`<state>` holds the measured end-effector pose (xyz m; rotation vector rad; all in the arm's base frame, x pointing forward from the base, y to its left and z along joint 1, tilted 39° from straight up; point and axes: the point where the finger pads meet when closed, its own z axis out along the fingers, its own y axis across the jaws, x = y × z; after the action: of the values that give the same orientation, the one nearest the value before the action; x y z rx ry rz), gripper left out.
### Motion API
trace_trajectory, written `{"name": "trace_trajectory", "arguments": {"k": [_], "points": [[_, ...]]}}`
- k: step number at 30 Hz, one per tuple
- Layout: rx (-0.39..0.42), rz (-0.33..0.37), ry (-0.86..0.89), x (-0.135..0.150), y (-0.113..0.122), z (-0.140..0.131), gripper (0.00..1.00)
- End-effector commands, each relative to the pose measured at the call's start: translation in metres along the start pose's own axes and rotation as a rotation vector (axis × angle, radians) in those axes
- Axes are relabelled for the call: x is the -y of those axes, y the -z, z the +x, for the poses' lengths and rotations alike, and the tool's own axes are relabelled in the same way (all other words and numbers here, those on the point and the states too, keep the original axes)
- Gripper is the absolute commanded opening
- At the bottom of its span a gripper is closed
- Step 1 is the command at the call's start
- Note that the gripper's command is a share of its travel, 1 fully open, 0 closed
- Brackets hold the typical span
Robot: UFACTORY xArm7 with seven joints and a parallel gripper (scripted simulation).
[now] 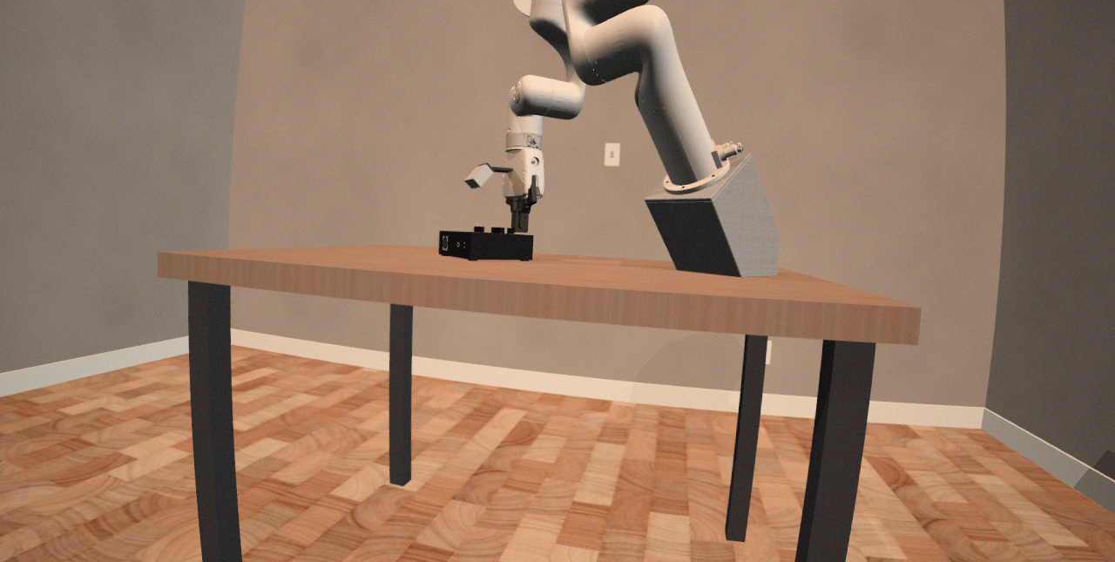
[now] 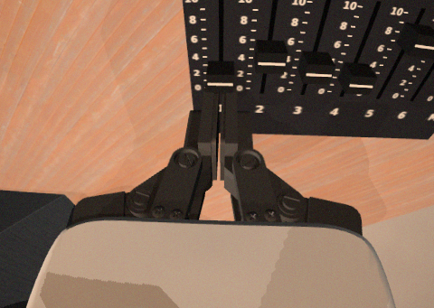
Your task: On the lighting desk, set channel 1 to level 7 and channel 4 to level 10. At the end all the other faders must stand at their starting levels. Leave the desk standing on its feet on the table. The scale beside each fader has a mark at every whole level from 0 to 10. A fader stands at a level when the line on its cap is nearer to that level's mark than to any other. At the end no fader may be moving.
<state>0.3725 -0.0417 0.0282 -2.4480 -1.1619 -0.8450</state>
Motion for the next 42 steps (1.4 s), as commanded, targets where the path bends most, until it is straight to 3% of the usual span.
{"name": "trace_trajectory", "arguments": {"k": [1, 42], "points": [[0.000, -0.003, 0.000, -0.001, 0.001, 0.002, 0.00], [0.000, -0.003, 0.000, -0.001, 0.001, 0.018, 0.00]]}}
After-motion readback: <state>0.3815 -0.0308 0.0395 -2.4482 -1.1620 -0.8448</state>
